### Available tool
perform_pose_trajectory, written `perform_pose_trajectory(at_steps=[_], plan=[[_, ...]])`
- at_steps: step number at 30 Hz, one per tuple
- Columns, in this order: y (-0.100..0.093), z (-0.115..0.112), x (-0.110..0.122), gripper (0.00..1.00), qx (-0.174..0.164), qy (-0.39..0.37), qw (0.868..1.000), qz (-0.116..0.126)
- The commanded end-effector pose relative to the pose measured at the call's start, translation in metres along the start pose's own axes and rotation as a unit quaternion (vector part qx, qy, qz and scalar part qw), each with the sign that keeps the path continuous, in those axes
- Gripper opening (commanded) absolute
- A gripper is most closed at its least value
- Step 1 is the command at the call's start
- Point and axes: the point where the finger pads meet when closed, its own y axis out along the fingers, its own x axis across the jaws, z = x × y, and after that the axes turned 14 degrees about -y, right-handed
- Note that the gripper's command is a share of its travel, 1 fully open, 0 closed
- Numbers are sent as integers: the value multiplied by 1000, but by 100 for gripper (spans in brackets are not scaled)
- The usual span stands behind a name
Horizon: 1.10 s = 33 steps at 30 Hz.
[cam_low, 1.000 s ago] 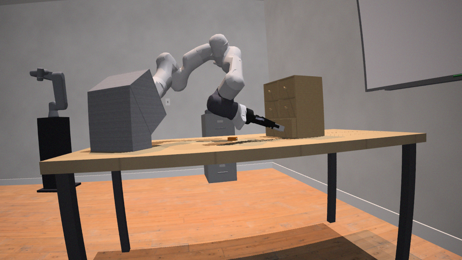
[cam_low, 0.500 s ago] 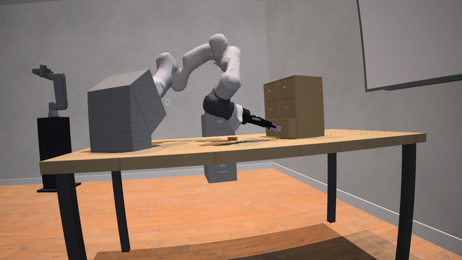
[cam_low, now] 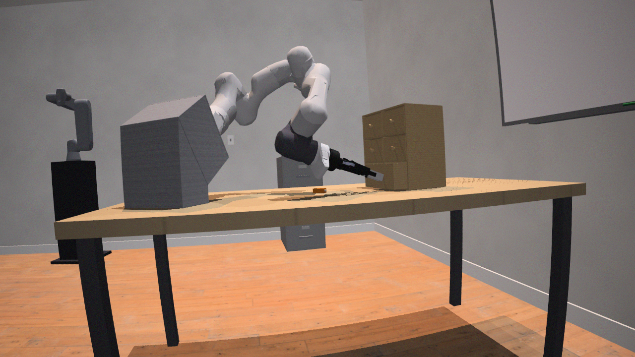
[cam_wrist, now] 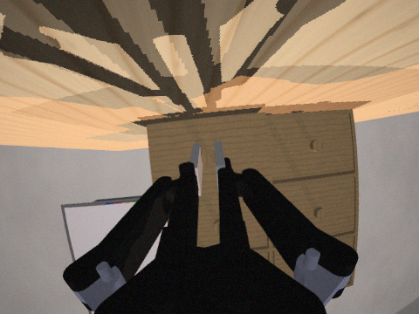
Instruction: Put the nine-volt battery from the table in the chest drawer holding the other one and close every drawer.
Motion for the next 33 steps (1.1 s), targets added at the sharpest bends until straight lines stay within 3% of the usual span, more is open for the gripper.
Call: perform_pose_trajectory(at_steps=[1, 29, 33], plan=[[-4, 0, 0, 8, -2, -4, 1000, -1], [-7, 1, 1, 8, -2, -4, 1000, -1], [-7, 1, 1, 13, -2, -4, 1000, -1]])
